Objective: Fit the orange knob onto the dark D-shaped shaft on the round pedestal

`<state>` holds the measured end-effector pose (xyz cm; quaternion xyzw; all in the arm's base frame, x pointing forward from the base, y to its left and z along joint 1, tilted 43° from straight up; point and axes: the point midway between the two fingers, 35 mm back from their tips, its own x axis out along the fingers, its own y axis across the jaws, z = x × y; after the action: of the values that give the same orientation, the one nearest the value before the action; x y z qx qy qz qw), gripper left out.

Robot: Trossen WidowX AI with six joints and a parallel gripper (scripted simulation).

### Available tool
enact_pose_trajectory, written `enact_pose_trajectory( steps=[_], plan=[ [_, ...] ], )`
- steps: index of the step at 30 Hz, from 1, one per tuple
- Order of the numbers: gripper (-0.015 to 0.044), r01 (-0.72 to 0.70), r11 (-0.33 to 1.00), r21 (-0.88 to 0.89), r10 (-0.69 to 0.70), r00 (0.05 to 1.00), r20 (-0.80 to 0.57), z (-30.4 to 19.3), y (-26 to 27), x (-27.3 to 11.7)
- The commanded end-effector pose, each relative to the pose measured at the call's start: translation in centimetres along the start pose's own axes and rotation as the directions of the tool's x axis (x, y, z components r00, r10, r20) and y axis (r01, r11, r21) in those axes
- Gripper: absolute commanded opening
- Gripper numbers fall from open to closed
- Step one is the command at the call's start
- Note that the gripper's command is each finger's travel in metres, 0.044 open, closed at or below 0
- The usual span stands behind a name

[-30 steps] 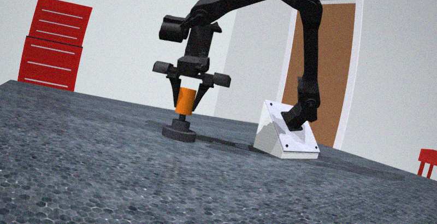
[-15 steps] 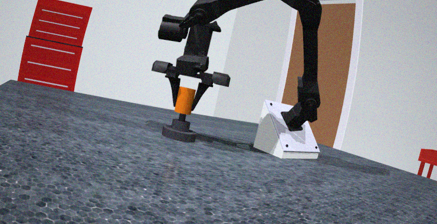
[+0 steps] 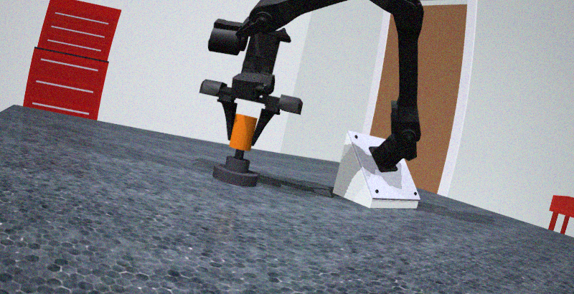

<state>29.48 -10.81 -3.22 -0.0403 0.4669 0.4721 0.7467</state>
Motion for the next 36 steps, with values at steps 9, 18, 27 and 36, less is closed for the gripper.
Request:
enact_pose_trajectory(
  steps=[9, 18, 27, 36],
  plan=[
    [0.0000, -0.001, 1.000, 0.001, 0.001, 1.000, 0.000, -0.13, 0.11, 0.24],
    [0.0000, -0.001, 1.000, 0.001, 0.001, 1.000, 0.000, -0.09, 0.04, 0.09],
    [0.0000, -0.001, 0.996, -0.086, 0.001, 1.000, 0.000, 0.04, -0.11, -0.29],
    [0.0000, -0.001, 0.978, -0.207, 0.001, 1.000, 0.000, 0.03, -0.20, -0.17]
  ],
)
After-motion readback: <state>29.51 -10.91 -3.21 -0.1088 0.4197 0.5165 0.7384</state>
